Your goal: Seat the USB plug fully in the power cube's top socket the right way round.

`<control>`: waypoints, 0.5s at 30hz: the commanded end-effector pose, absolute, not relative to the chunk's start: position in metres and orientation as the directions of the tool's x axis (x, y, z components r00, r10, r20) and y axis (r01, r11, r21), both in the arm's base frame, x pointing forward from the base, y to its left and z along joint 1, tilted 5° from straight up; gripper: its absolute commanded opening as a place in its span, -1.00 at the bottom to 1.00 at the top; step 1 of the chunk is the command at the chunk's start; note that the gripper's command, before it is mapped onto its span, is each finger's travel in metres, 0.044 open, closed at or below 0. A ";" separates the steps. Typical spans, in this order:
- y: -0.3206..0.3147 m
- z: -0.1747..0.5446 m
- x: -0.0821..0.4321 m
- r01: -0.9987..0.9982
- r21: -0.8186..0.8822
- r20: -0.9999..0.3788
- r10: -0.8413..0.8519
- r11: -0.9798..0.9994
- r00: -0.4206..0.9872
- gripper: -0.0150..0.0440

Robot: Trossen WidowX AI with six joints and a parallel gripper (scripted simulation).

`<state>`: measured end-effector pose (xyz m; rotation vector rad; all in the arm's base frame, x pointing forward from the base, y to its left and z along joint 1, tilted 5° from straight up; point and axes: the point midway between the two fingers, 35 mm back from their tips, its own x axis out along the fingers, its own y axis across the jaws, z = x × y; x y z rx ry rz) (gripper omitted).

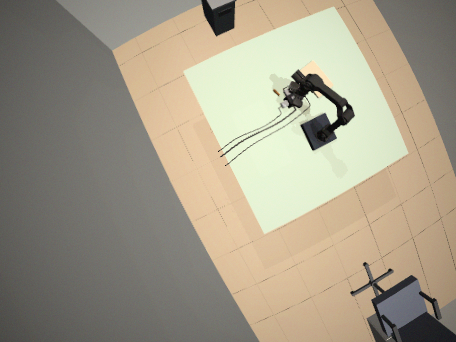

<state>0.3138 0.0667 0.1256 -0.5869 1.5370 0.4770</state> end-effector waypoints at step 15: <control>0.067 0.126 0.314 -0.919 -0.023 -0.997 -0.075 0.394 -0.008 -0.49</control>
